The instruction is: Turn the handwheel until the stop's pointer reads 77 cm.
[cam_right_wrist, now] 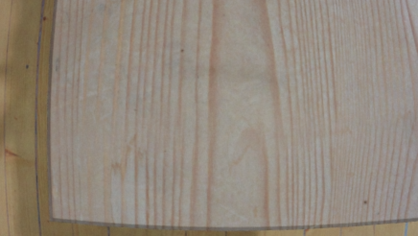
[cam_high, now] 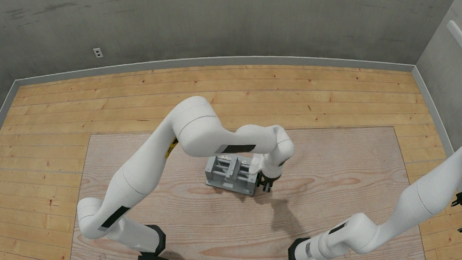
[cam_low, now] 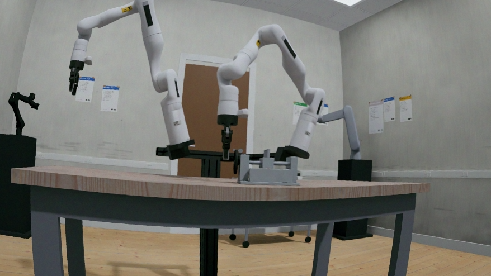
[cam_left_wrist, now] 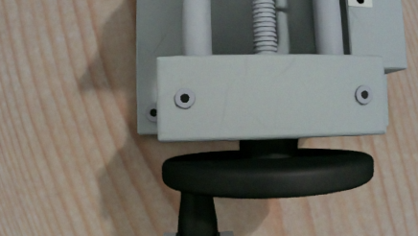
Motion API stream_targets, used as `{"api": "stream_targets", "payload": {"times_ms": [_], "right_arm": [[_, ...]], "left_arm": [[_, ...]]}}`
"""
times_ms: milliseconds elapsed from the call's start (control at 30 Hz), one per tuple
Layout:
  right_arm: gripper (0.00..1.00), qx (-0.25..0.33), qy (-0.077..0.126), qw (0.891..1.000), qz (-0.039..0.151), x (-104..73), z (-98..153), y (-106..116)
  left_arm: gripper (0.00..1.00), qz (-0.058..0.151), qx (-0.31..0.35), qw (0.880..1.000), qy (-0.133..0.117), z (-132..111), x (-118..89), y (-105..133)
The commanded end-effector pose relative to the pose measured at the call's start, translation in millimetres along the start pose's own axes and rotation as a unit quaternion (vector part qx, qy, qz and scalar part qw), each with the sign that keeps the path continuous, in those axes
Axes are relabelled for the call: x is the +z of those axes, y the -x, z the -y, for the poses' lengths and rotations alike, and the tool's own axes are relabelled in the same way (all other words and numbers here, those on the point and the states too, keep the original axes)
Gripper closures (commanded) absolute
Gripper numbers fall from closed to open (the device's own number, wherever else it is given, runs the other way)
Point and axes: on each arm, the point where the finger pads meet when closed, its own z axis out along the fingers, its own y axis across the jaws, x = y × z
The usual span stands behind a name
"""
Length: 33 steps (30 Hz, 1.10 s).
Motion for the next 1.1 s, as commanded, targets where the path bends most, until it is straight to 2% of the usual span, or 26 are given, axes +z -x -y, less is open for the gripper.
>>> {"api": "stream_targets", "payload": {"times_ms": [0,533,1067], "right_arm": [[0.002,-0.006,-0.002,1.000,-0.002,-0.7,1,-1],[0.002,-0.006,-0.002,1.000,-0.002,-0.7,1,-1],[0.002,-0.006,-0.002,1.000,-0.002,-0.7,1,-1]], "left_arm": [[0.842,0.001,-0.005,1.000,0.002,-5,-12,1],[0.842,0.001,-0.005,1.000,0.002,-27,-28,0],[0.842,-0.001,-0.005,1.000,0.001,-51,-17,-1]]}}
